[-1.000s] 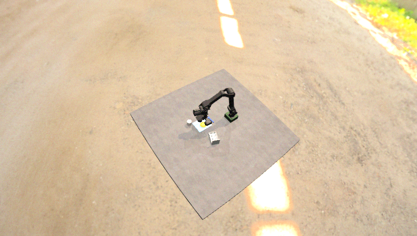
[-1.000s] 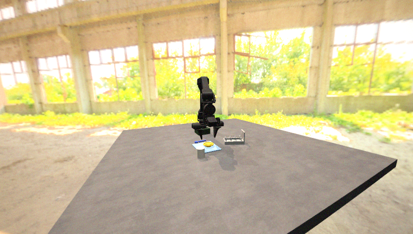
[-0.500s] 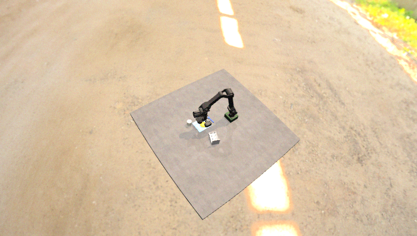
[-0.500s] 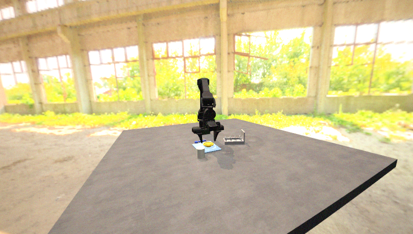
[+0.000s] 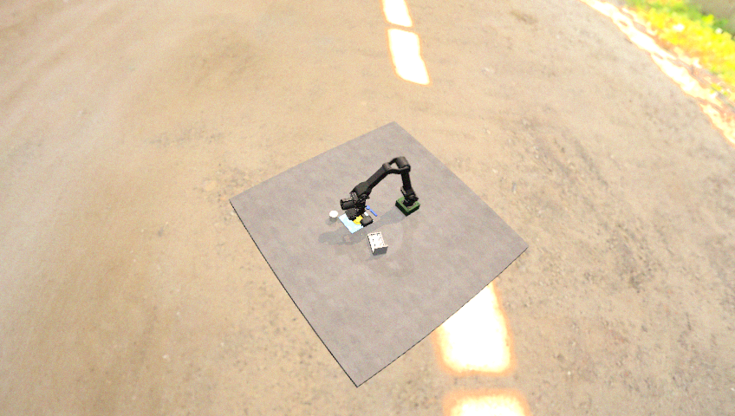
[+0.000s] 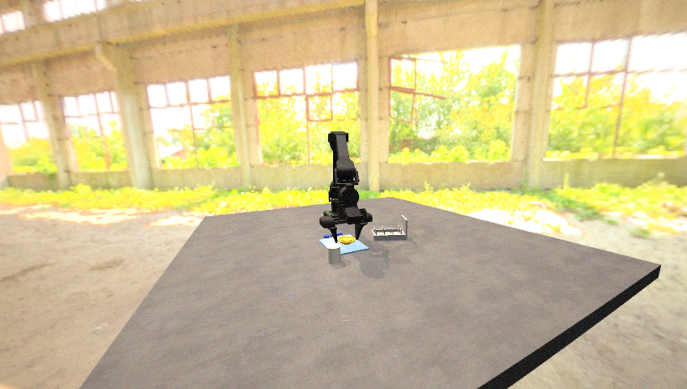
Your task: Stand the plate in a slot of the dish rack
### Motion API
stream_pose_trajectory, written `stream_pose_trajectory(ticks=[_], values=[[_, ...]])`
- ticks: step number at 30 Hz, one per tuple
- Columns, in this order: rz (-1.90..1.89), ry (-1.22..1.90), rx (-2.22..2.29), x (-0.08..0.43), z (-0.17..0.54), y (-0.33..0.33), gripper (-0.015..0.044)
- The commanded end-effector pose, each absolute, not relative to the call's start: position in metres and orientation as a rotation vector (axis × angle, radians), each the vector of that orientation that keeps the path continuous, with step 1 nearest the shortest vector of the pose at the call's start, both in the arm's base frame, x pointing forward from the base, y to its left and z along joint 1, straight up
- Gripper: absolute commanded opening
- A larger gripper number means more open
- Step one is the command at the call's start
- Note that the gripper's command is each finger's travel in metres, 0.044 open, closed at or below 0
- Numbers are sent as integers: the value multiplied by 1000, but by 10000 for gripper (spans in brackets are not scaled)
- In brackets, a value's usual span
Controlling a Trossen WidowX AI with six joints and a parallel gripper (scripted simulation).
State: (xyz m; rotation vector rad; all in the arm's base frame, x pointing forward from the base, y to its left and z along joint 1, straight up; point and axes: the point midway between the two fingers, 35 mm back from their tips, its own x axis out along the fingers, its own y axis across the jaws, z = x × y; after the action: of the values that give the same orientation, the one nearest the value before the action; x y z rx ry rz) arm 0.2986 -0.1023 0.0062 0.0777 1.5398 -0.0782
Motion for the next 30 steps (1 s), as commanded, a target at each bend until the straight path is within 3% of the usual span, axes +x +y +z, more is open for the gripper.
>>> stream_pose_trajectory(ticks=[1,5,16,27,30], values=[[-81,1542,75,298,4,-102,364],[-81,1542,75,298,4,-102,364],[-81,1542,75,298,4,-102,290],[-81,1541,75,307,44,-106,2],[-82,1541,75,309,57,-106,0]])
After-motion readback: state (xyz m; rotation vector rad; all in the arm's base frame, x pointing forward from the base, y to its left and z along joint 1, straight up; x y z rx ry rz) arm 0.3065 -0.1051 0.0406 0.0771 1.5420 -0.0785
